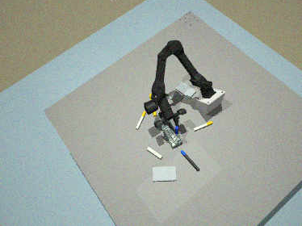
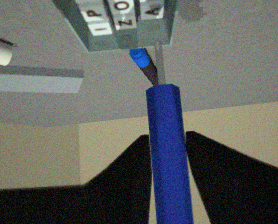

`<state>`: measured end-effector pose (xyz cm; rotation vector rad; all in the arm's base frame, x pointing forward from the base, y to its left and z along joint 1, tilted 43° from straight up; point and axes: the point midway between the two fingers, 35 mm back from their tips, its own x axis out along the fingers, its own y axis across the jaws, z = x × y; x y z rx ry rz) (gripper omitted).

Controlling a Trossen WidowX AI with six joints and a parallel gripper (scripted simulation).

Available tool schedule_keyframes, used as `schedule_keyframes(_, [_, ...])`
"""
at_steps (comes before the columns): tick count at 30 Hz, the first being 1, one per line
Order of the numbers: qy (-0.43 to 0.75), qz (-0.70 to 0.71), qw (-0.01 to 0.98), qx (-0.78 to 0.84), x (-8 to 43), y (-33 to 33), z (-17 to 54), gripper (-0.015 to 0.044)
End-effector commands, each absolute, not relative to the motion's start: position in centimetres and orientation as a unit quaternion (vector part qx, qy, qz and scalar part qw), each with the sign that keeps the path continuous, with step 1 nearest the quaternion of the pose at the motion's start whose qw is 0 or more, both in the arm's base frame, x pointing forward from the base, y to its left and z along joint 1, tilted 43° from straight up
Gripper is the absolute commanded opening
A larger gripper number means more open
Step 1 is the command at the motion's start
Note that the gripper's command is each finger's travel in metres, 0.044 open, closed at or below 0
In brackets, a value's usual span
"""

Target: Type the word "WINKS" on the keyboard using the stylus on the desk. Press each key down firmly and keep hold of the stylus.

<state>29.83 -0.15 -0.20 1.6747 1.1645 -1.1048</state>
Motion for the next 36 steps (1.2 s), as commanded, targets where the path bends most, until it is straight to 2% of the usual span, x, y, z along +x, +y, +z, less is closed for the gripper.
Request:
schedule_keyframes(1, [0.458,-0.438,0.400,0.663,30.0,0.1,0.3,0.0081])
schedule_keyframes(5, [0.460,-0.437,0.399,0.662,29.9,0.0,0.0,0.0085])
schedule_keyframes(8, [0.460,-0.437,0.399,0.662,29.9,0.0,0.0,0.0065])
schedule_keyframes(11, [0.460,-0.437,0.399,0.662,30.0,-0.3,0.4,0.0000])
schedule_keyframes(20, [0.457,-0.438,0.401,0.663,31.0,-2.2,2.6,0.0000])
schedule_keyframes(34, [0.457,-0.438,0.401,0.663,30.7,-3.5,1.1,0.0000])
schedule_keyframes(36, [0.457,-0.438,0.401,0.662,30.7,-3.6,0.9,0.0053])
